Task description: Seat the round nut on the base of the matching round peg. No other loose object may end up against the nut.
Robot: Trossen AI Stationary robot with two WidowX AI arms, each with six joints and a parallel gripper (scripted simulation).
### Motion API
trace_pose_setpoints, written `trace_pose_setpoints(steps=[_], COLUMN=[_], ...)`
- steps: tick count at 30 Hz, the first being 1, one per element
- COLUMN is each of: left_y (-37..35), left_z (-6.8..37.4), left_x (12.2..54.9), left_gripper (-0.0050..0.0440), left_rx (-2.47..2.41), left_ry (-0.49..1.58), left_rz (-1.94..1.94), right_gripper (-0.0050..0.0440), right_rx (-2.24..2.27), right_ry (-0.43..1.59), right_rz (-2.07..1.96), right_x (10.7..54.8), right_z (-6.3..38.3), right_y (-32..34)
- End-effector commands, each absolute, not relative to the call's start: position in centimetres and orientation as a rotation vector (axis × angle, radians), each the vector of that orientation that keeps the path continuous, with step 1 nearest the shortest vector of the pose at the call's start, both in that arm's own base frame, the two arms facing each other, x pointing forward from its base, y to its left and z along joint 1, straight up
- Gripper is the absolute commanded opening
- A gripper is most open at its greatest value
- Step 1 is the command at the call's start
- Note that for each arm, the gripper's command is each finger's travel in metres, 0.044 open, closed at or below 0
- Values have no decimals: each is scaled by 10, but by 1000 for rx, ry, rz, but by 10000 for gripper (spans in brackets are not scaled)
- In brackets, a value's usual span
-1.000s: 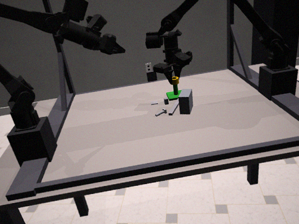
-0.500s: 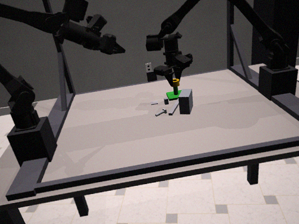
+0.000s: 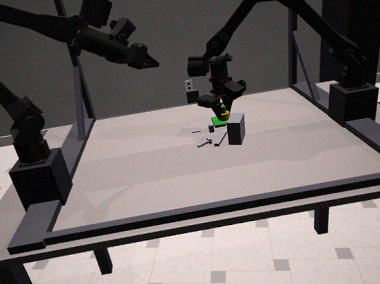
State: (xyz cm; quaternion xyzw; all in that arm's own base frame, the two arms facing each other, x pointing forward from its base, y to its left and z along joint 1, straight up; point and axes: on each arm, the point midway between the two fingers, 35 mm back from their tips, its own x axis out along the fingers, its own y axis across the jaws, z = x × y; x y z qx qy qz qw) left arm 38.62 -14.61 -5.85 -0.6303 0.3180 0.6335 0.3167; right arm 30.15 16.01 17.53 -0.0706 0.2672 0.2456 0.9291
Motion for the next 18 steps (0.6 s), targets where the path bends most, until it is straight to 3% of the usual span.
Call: trace_pose_setpoints(steps=[1, 8, 11, 17, 18], left_y=[-148, -149, -149, -149, -149], left_z=[-55, -49, -49, -49, -44], left_x=[391, 393, 393, 393, 393], left_gripper=[157, 157, 229, 265, 289], left_rx=[-1677, -1688, -1688, -1688, -1696], left_ry=[832, 831, 831, 831, 830], left_rz=[1649, 1636, 1636, 1636, 1629], right_gripper=[440, 440, 440, 440, 440], right_rx=[-139, -139, -139, -139, -139], right_ry=[526, 526, 526, 526, 526], right_rz=[502, 502, 502, 502, 502], right_x=[303, 303, 303, 303, 303], right_z=[183, 183, 183, 183, 183], right_y=[161, 161, 161, 161, 161])
